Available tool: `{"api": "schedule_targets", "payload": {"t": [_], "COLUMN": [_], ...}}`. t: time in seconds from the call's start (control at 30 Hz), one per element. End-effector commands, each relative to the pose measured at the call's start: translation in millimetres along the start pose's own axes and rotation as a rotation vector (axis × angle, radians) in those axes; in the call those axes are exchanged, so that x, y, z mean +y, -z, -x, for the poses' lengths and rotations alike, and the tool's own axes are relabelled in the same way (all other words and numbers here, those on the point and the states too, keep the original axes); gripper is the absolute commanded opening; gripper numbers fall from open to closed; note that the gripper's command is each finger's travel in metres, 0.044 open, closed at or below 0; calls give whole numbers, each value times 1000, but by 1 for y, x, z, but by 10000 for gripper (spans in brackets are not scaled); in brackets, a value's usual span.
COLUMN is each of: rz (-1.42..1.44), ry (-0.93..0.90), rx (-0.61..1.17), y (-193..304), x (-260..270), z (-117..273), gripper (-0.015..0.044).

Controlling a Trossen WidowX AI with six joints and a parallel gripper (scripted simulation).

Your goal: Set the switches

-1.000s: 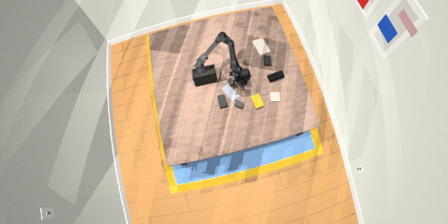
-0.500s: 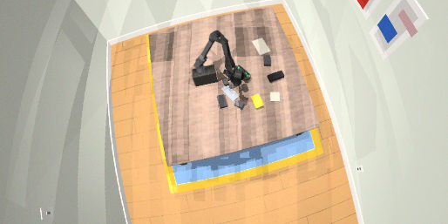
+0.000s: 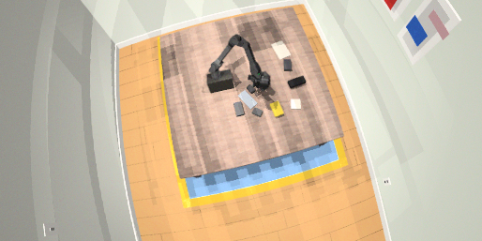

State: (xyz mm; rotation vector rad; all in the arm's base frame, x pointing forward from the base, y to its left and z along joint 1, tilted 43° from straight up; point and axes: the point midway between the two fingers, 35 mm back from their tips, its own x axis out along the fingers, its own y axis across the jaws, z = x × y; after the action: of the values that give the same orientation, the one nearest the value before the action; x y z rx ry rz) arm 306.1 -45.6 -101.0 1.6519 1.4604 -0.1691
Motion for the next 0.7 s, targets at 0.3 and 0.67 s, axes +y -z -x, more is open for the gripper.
{"api": "schedule_targets", "payload": {"t": [0.3,0.67], "rz": [93,70], "ry": [11,191], "rx": [33,28], "y": [-2,42], "x": [-1,27], "z": [-1,5], "gripper": [0,0]}}
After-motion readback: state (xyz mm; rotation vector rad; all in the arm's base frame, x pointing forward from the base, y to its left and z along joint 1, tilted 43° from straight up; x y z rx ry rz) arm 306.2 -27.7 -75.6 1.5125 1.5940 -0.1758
